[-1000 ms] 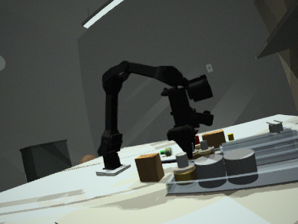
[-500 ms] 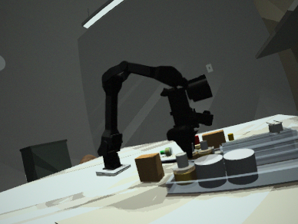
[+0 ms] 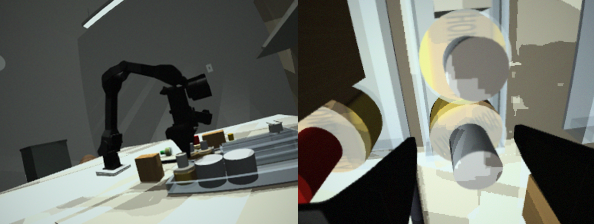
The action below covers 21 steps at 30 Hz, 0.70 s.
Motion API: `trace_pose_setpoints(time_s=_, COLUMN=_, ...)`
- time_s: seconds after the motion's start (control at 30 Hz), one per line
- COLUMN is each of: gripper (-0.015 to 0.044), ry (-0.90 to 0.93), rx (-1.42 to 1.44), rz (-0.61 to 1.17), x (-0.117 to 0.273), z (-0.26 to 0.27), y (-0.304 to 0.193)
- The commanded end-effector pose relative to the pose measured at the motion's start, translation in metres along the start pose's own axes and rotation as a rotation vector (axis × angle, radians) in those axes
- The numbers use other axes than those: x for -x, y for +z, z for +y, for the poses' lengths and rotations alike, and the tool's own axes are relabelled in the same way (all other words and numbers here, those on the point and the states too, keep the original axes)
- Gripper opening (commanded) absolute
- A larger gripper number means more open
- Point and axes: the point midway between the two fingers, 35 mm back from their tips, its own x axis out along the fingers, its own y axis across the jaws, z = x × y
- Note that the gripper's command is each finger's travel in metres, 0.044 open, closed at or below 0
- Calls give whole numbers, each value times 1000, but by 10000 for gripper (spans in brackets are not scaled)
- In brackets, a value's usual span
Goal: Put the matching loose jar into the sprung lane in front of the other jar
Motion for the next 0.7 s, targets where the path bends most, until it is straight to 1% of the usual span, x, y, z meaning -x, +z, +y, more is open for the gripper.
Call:
trace_pose_setpoints(time_s=0.0, gripper=305, ry=-2, rx=-5, rz=-15, x=14, z=0, y=3)
trace_pose_setpoints(time_s=0.3, gripper=305, ry=-2, rx=-5, rz=-15, x=15, z=0, y=-1)
trace_pose_setpoints(time_s=0.67, gripper=305, ry=-2, rx=-5, rz=-12, x=17, z=0, y=-36)
